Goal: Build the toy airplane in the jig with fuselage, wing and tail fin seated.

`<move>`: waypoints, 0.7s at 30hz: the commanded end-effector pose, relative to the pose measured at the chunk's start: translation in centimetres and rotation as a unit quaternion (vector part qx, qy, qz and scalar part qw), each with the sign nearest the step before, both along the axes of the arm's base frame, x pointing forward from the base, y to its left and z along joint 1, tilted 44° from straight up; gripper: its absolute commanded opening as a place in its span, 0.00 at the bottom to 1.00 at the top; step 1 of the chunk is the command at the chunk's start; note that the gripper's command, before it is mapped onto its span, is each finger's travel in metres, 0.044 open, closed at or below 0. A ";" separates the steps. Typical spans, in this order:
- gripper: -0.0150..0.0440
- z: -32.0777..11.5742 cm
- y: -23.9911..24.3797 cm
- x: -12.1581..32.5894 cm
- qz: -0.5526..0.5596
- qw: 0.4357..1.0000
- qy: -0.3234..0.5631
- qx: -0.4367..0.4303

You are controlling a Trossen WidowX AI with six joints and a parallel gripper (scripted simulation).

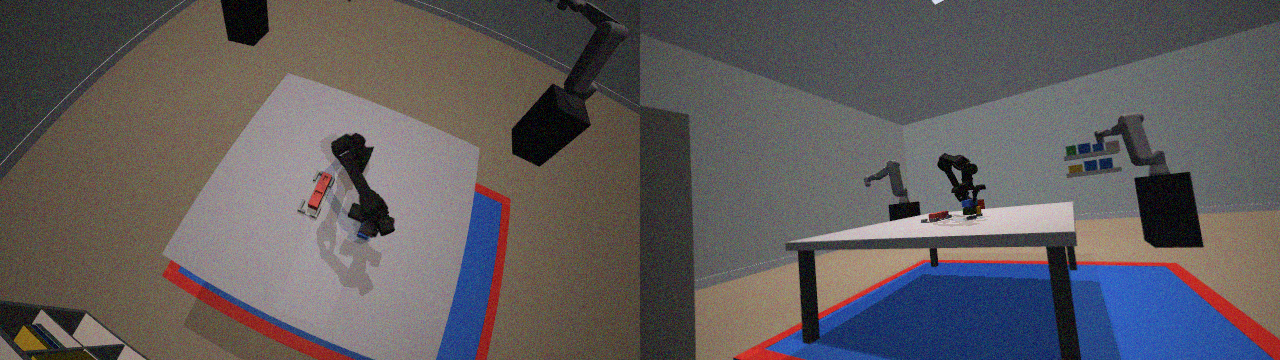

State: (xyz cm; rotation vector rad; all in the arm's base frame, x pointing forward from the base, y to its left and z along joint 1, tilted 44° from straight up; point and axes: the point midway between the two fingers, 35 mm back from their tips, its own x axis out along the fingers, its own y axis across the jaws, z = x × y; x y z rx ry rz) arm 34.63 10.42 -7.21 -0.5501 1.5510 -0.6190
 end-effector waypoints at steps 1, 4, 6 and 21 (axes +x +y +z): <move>0.25 1.1 1.2 0.1 0.000 1.000 -0.002 0.003; 0.25 1.8 1.8 0.1 0.001 1.000 -0.002 0.003; 0.25 2.3 2.3 0.1 0.002 1.000 -0.002 0.003; 0.25 5.2 4.6 -0.2 0.006 1.000 -0.001 0.002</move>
